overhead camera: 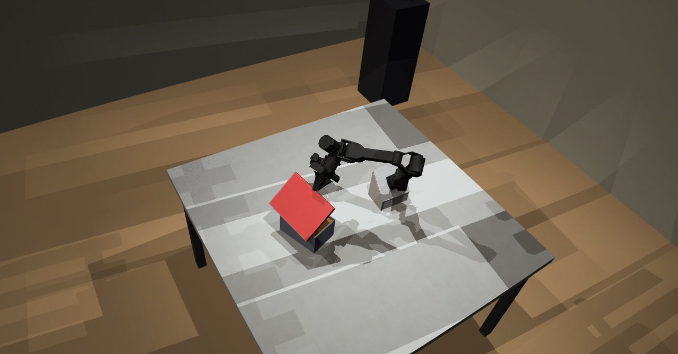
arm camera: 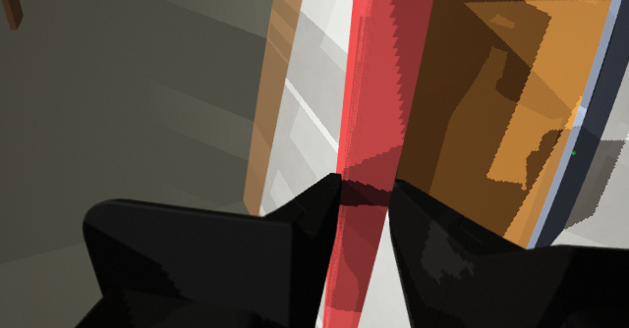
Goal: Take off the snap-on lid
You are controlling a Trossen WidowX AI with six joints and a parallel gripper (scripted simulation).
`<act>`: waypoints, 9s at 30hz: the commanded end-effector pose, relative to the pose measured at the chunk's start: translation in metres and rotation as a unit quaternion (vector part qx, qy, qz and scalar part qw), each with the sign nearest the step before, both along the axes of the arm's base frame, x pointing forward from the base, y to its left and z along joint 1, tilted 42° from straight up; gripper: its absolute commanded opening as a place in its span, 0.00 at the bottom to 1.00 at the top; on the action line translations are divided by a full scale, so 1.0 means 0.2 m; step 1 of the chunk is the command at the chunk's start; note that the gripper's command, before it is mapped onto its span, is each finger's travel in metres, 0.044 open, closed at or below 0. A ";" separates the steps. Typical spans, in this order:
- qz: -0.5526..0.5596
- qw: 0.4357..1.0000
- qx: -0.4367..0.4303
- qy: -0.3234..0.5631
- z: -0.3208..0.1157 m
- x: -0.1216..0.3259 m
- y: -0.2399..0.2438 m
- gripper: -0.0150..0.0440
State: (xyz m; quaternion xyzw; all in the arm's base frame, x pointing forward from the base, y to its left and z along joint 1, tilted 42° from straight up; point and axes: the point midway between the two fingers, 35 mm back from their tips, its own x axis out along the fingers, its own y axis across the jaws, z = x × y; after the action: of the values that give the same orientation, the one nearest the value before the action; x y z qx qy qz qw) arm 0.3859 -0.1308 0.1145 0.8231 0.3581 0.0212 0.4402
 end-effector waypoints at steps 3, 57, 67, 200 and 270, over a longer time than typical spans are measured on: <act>-0.001 1.000 -0.003 -0.007 0.02 -0.02 0.02 0.25; -0.001 1.000 -0.001 -0.005 0.32 -0.25 0.40 0.25; -0.001 1.000 0.000 -0.005 0.38 -0.30 0.47 0.25; -0.001 1.000 0.005 -0.005 0.89 -0.76 1.25 0.25; -0.001 1.000 0.007 -0.006 0.69 -0.74 1.44 0.25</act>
State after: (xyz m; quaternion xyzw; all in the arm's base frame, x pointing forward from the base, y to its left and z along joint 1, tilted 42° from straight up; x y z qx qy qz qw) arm 0.2359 0.1560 0.2529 0.8242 0.3587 0.0284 0.4373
